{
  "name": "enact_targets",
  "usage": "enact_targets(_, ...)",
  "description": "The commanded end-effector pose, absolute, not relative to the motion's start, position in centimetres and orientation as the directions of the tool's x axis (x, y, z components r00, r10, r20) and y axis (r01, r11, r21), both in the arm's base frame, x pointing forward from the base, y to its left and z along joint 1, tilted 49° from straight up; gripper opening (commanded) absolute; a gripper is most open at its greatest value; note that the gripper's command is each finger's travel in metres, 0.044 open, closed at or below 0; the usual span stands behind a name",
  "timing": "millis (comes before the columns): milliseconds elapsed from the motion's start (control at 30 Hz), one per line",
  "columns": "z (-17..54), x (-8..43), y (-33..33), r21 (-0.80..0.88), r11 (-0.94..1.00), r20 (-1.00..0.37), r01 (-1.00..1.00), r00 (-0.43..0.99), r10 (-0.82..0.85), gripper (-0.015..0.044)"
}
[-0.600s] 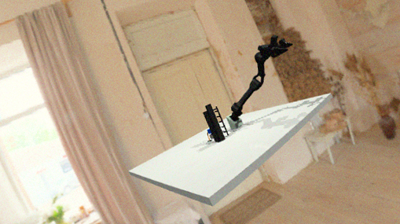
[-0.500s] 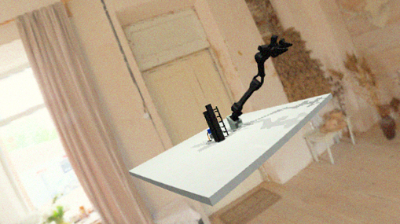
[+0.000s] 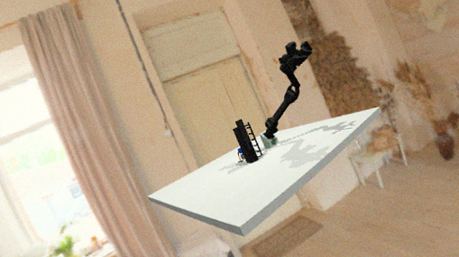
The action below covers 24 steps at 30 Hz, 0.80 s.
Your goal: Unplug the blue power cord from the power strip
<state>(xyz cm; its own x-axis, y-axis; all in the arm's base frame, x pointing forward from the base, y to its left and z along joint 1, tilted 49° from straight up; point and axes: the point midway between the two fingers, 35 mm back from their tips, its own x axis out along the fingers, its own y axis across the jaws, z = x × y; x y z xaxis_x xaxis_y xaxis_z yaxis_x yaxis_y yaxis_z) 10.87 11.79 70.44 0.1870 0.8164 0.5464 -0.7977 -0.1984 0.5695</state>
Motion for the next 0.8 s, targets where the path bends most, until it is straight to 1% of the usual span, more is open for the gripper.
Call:
enact_targets(0, 68.7, 18.1, 10.5, 0.68, -0.156, 0.53, -0.716, 0.333, 0.78, 0.016)
enact_targets(167, 66.0, 25.1, 8.5, 0.741, -0.082, 0.5, -0.666, 0.466, 0.73, 0.016)
enact_targets(333, 61.9, 31.7, 6.6, 0.84, -0.037, 0.416, -0.541, 0.6, 0.684, 0.016)
enact_targets(567, 54.3, 39.5, 3.0, 0.944, 0.022, 0.249, -0.328, 0.758, 0.603, 0.016)
enact_targets(767, 46.2, 44.5, -0.2, 0.993, 0.052, 0.062, -0.106, 0.842, 0.535, 0.016)
